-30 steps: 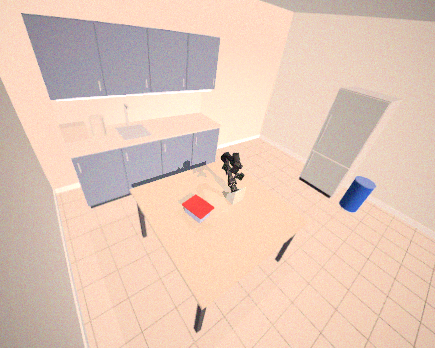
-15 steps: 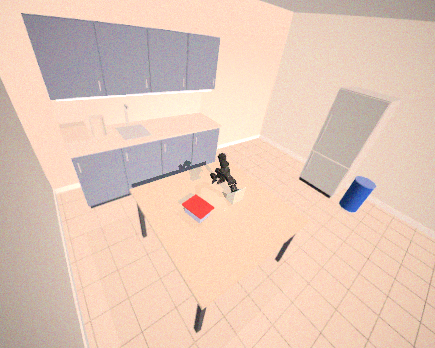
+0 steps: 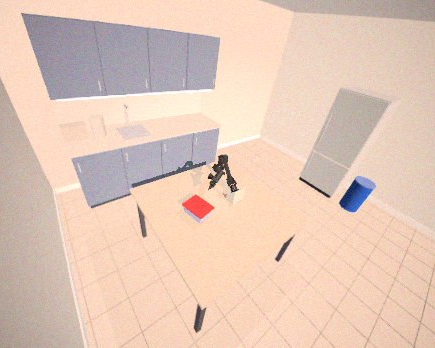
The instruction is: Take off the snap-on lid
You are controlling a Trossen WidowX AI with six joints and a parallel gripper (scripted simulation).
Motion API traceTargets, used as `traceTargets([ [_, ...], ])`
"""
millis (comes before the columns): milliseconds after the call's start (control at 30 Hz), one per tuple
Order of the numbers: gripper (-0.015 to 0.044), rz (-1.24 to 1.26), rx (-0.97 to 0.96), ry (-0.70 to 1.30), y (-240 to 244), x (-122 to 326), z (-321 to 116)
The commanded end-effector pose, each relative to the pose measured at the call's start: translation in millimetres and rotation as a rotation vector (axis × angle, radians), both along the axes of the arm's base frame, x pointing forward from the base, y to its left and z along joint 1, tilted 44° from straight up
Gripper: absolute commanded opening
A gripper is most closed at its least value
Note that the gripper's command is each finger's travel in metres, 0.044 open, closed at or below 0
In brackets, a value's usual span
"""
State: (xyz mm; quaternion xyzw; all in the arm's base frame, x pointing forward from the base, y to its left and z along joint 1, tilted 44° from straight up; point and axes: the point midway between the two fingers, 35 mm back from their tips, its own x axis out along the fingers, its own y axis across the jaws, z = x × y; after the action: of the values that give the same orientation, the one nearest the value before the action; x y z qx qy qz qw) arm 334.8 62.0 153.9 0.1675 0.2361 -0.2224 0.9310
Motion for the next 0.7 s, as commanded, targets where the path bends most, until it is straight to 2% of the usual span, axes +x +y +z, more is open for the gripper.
traceTargets([
  [0,0.0235,-0.323,0.274,-0.078,-58.9,-38.9,-24.1],
  [567,0.0235,-0.347,0.292,-0.085,-62.8,-41.9,-26.1],
  [667,0.0235,-0.348,0.294,-0.083,-76.4,-42.2,-40.9],
])
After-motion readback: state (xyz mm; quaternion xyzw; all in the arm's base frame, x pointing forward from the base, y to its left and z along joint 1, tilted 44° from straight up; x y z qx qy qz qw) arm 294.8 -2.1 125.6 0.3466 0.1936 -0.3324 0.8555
